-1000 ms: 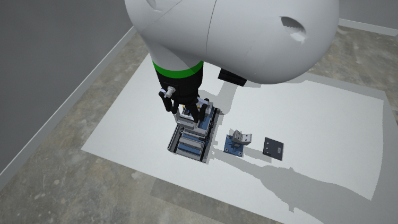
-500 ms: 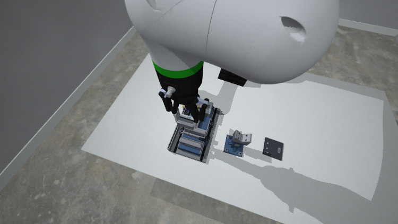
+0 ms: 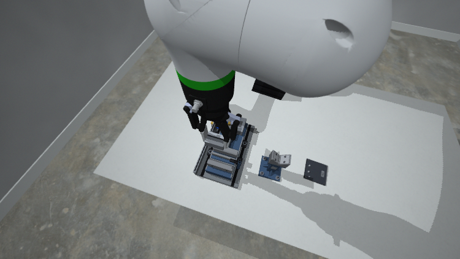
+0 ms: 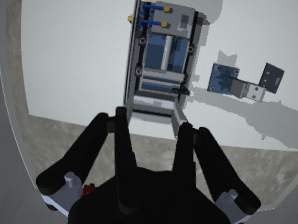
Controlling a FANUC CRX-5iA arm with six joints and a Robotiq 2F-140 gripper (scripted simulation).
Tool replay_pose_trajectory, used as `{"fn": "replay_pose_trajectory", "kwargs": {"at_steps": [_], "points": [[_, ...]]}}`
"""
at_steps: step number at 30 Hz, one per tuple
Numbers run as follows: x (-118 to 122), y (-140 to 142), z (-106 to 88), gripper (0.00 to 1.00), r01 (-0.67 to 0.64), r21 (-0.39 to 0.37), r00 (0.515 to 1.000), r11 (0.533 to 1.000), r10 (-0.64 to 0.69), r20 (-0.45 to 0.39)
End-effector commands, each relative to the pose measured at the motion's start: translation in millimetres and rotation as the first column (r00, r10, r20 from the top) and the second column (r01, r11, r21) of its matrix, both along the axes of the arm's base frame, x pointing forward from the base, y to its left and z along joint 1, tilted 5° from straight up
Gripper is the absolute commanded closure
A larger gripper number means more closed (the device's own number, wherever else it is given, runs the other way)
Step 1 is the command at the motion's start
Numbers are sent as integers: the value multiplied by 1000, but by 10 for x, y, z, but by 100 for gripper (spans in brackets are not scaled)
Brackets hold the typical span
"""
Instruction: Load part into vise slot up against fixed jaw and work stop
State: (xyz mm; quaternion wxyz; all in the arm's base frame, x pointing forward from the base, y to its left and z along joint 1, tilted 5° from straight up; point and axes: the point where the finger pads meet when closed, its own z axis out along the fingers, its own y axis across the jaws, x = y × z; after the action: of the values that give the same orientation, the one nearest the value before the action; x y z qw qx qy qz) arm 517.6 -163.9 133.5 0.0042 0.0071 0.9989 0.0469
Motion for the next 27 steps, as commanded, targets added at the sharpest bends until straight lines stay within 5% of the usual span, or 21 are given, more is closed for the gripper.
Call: {"fn": "replay_pose_trajectory", "kwargs": {"at_steps": [1, 27], "points": [[1, -1, 1, 100, 0, 0, 1000, 1000, 0, 0], [5, 14, -149, 100, 1, 0, 1000, 1000, -1, 0]]}}
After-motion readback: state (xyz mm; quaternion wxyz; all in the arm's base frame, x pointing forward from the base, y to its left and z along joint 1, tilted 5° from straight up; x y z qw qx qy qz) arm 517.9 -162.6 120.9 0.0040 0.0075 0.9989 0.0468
